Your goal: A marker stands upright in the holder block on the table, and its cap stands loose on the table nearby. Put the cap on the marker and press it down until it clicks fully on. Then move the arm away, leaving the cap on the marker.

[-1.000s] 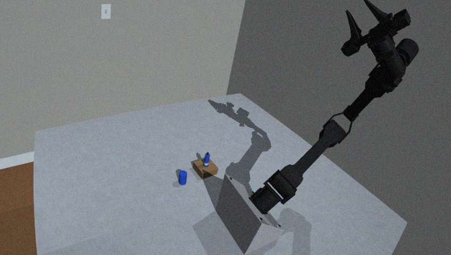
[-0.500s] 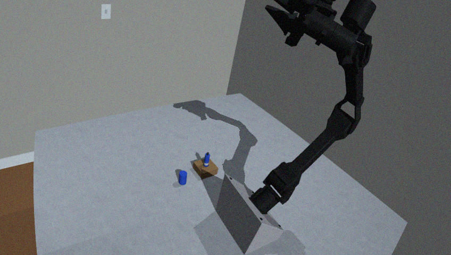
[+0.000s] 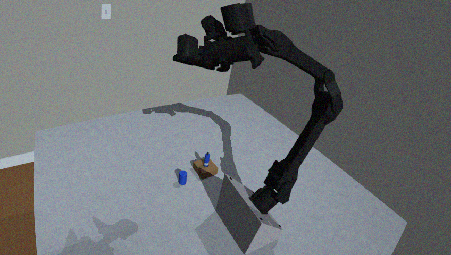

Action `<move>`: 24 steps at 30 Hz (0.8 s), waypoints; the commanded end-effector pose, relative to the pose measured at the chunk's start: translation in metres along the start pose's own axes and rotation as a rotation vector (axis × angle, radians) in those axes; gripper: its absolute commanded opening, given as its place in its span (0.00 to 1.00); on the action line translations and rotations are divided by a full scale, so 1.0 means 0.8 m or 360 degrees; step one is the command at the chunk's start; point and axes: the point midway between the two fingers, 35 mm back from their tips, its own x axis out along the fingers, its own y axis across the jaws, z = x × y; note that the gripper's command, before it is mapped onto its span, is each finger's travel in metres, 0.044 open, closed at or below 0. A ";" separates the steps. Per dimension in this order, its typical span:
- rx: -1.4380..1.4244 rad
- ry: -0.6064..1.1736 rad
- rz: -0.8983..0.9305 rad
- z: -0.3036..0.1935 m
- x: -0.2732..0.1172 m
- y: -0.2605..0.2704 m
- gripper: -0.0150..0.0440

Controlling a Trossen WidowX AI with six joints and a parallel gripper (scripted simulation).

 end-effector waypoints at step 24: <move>-0.0110 0.1716 -0.0568 -0.345 0.191 -0.181 0.67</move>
